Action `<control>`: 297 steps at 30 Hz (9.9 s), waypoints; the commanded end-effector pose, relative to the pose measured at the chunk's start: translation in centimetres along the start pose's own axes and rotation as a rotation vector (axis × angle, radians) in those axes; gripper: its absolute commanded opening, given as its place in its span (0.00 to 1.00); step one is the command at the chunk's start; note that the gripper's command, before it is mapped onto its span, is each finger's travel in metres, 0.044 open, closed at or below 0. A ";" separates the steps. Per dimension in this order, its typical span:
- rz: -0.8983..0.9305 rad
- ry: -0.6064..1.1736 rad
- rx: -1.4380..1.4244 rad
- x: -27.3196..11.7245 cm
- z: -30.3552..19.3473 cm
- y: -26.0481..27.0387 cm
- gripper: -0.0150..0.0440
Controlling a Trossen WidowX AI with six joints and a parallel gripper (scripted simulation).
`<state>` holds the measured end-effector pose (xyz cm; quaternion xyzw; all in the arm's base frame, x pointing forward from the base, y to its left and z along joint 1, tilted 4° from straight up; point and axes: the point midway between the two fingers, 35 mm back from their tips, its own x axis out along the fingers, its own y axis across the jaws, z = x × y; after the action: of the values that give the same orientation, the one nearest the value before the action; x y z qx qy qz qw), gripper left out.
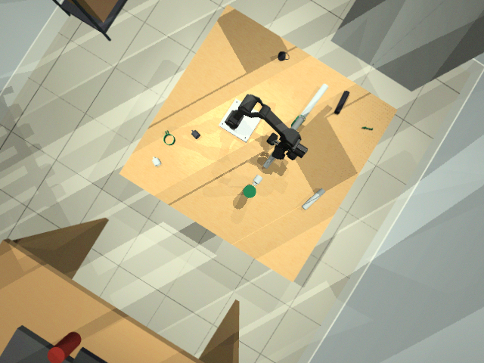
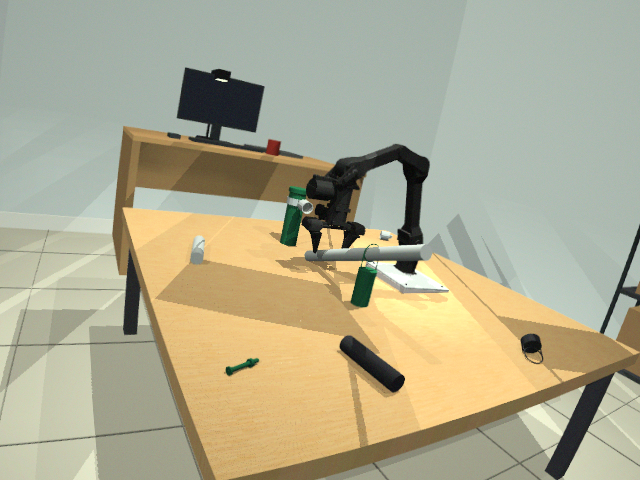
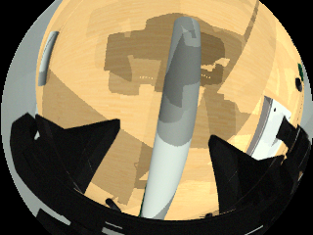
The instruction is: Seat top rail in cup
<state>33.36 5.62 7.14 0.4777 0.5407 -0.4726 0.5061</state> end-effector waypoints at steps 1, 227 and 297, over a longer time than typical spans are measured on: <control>-0.002 -0.005 0.004 0.8 0.1 -0.1 1.00; -0.039 -0.367 0.013 -5.8 7.6 -0.7 0.25; -0.042 -0.353 0.010 -6.5 9.2 -0.6 0.25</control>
<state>33.38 -3.22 12.65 0.3743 0.4624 -0.5616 0.5750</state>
